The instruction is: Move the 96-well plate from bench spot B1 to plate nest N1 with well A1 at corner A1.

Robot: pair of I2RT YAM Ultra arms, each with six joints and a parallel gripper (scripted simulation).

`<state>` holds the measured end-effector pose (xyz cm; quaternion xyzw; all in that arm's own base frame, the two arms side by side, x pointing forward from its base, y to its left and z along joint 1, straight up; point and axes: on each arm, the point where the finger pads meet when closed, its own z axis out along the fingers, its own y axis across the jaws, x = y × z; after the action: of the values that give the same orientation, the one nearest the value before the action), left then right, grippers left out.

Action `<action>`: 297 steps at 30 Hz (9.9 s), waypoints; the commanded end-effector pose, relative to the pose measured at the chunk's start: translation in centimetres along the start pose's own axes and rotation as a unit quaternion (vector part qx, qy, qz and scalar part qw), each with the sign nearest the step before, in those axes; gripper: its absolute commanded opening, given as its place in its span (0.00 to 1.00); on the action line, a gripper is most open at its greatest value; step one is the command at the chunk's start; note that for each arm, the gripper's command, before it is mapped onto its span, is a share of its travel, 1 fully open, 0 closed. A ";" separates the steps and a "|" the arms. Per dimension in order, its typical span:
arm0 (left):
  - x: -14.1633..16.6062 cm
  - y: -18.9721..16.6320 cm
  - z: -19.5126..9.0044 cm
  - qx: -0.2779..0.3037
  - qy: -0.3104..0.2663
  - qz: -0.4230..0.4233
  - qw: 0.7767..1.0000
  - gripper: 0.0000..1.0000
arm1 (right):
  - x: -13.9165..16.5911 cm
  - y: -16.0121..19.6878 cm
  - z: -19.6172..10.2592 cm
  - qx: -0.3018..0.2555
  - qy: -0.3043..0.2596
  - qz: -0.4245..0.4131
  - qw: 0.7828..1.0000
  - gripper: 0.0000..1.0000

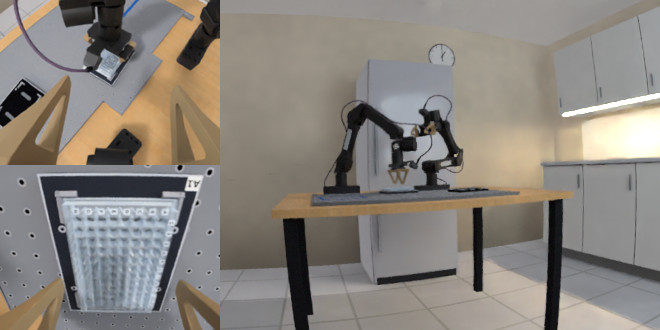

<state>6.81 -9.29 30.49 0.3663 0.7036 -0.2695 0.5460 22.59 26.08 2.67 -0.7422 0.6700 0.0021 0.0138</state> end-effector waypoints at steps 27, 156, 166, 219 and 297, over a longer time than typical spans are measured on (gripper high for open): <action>-1.2 0.0 -0.8 -0.001 -0.022 0.000 1.000 1.00 | 0.0 -1.6 -9.1 0.025 -0.027 0.029 0.999 1.00; 17.1 2.6 26.7 0.153 0.588 0.189 0.771 1.00 | 17.5 17.4 -29.6 0.202 -0.418 0.358 0.810 1.00; 16.7 2.5 27.0 0.152 0.579 0.188 0.779 1.00 | 17.4 17.4 -29.6 0.202 -0.418 0.358 0.810 1.00; 21.8 2.5 29.2 0.150 0.584 0.183 0.777 0.96 | 17.1 17.2 -29.5 0.201 -0.415 0.357 0.813 1.00; 23.4 30.7 8.7 0.147 0.593 0.176 0.772 0.79 | -8.2 -0.2 -16.4 0.198 -0.534 0.267 0.777 1.00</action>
<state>32.46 7.25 4.60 0.6424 0.7662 -0.0037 -0.0186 21.94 33.26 18.82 -0.3894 0.7234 0.2603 0.5072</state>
